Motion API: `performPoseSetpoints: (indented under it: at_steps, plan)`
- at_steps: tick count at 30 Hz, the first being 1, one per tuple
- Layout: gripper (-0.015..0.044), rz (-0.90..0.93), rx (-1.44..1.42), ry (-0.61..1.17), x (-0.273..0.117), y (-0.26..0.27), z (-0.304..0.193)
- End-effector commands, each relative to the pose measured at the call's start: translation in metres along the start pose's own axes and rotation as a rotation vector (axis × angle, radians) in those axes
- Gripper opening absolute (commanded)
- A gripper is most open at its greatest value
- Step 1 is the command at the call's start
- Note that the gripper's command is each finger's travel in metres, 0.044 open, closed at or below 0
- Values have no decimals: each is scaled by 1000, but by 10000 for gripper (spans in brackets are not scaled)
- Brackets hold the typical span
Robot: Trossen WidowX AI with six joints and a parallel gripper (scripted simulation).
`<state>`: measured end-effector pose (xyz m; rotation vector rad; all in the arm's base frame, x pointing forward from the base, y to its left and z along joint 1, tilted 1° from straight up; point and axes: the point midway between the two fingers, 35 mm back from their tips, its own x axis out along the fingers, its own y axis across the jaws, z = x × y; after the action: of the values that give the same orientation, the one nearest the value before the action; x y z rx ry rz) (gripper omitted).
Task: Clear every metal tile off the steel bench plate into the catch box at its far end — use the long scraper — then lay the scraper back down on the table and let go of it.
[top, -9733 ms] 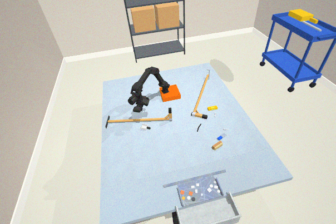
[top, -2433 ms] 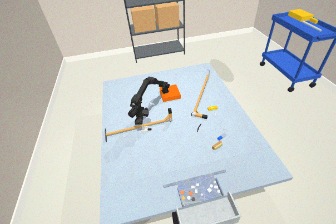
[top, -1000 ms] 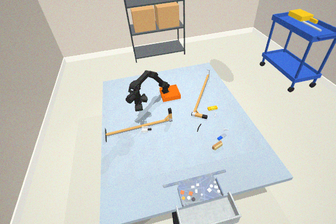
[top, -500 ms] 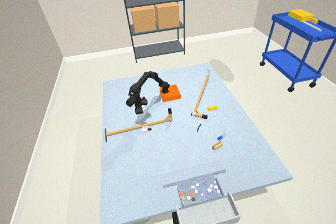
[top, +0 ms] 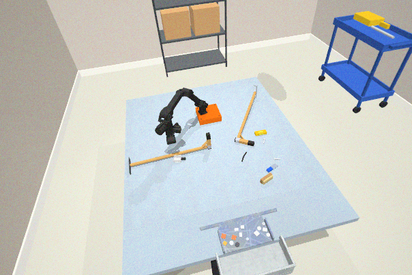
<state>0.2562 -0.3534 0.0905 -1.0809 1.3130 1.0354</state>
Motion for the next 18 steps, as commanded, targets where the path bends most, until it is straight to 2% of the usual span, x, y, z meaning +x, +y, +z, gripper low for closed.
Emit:
performPoseSetpoints:
  at_steps: [1,18]
  plan:
    - [0,0,-10,-5,12,0,1]
    - [0,0,-26,-6,50,2,3]
